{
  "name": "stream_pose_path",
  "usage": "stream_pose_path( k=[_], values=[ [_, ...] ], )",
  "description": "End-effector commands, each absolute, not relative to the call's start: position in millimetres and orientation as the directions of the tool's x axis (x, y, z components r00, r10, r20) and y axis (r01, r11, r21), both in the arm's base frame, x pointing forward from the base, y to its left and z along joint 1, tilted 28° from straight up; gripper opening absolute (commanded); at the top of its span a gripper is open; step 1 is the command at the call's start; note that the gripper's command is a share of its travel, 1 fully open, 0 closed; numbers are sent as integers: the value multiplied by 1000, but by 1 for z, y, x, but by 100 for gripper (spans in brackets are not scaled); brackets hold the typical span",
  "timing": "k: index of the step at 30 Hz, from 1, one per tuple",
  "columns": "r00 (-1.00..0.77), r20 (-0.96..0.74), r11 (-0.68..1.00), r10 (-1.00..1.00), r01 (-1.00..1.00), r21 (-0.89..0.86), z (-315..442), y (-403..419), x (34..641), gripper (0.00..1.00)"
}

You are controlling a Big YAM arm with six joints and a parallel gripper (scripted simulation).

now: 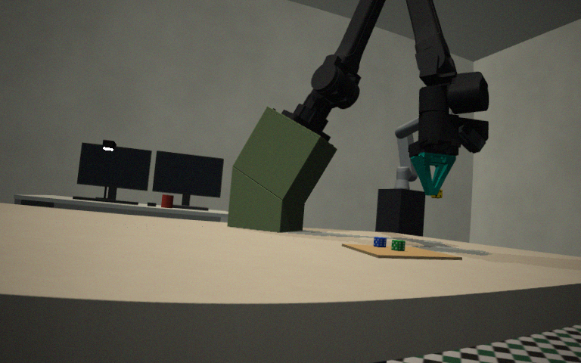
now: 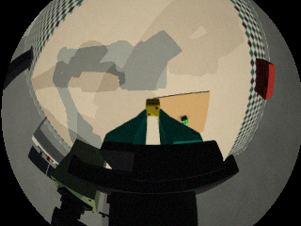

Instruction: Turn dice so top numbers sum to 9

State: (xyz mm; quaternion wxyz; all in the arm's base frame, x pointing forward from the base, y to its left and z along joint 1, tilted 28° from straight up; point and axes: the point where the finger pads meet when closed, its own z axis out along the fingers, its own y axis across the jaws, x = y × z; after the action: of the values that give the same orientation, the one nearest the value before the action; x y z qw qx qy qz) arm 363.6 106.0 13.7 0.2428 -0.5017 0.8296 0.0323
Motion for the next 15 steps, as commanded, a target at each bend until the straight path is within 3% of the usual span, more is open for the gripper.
stream_pose_path(
  k=[1,15],
  values=[
    [-211,-390,332,-896,-902,-275,20,102,381,11],
    [162,-255,-47,-953,-913,-404,29,107,408,11]
  ],
)
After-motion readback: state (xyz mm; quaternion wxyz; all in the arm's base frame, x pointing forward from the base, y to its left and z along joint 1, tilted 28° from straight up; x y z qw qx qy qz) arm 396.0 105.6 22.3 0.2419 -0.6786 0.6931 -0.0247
